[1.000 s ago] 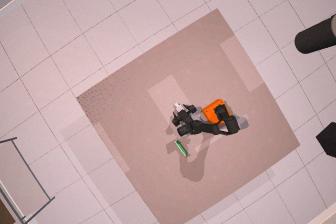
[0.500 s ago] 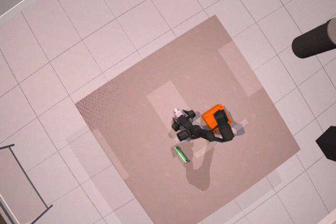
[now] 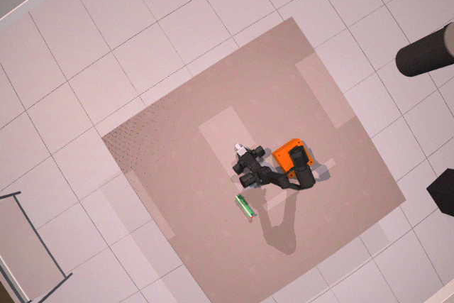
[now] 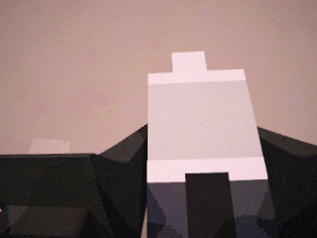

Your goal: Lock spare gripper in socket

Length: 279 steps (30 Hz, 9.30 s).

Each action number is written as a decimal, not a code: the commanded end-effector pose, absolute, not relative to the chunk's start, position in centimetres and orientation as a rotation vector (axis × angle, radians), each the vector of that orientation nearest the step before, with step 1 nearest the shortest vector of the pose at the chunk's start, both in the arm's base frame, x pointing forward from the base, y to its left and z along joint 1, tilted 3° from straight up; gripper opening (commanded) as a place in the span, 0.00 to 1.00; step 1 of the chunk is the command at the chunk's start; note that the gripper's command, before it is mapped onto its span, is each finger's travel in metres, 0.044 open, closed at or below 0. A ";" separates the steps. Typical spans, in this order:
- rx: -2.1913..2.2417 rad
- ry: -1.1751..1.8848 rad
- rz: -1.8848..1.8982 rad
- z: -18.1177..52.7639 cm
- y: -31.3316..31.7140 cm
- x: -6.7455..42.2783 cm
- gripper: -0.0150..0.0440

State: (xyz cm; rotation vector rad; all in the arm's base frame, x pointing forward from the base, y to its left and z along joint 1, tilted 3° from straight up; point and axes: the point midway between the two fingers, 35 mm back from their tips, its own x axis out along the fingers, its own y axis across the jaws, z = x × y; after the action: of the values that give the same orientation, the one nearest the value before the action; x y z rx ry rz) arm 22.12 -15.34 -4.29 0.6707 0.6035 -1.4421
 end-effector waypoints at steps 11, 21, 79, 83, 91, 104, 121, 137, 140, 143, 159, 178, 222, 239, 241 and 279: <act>0.671 0.603 -1.445 -2.8 -15.5 22.5 0.25; 0.672 0.602 -1.444 0.3 -15.7 22.8 0.25; 0.468 1.141 -1.086 7.5 -11.6 23.2 0.25; 0.431 1.224 -1.004 7.7 -10.7 23.5 0.25; 0.362 1.376 -0.829 8.3 -9.0 23.8 0.25; 0.263 1.572 -0.525 9.6 -6.0 23.9 0.25; 0.163 1.741 -0.100 12.0 -2.2 23.7 0.25; 0.144 1.749 -0.051 11.2 -1.9 24.6 0.25; 0.143 1.747 -0.051 10.9 -1.9 24.7 0.25; 0.143 1.747 -0.051 10.5 -1.9 24.8 0.25; 0.143 1.746 -0.052 8.7 -2.0 26.0 0.25; 0.144 1.744 -0.054 6.5 -2.1 27.5 0.25; 0.140 1.755 -0.054 8.1 -2.1 26.2 1.00; 0.144 1.773 -0.056 11.0 -1.9 23.9 1.00; 0.144 1.776 -0.056 11.3 -1.9 23.6 1.00; 0.147 1.713 -0.065 17.3 -1.7 20.8 1.00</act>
State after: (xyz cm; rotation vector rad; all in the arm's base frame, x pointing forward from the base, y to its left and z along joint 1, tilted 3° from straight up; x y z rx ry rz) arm 20.95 -1.73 16.67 0.1495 1.7443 -0.0627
